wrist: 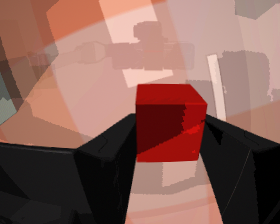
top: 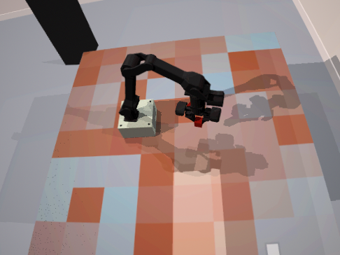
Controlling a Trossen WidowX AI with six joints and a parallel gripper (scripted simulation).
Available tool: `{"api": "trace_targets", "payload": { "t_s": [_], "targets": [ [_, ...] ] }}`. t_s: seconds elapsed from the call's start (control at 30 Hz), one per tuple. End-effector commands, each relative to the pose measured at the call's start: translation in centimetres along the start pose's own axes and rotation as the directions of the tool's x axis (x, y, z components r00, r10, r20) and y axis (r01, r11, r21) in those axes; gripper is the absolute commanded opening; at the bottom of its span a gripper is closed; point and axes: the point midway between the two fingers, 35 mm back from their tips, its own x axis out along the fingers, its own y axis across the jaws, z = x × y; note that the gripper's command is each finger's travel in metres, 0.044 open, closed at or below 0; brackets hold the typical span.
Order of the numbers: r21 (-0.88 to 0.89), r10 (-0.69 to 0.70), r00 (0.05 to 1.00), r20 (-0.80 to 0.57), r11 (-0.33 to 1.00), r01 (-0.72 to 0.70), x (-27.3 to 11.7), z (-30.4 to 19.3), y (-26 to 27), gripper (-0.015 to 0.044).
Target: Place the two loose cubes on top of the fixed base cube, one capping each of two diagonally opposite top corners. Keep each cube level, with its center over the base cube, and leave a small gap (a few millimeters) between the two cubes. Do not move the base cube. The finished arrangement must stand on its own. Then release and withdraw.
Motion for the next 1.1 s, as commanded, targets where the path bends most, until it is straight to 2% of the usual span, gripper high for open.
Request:
{"api": "trace_targets", "payload": {
  "t_s": [0.0,0.53,1.07],
  "targets": [
    [0.057,-0.005,1.000,-0.005,0.998,0.005,-0.1,0.8,0.4,0.0105],
    [0.340,0.005,1.000,-0.009,0.940,-0.002,0.3,4.9,2.6,0.0105],
    [0.606,-0.004,1.000,-0.003,0.795,0.005,0.5,8.5,4.7,0.0105]
  ]
}}
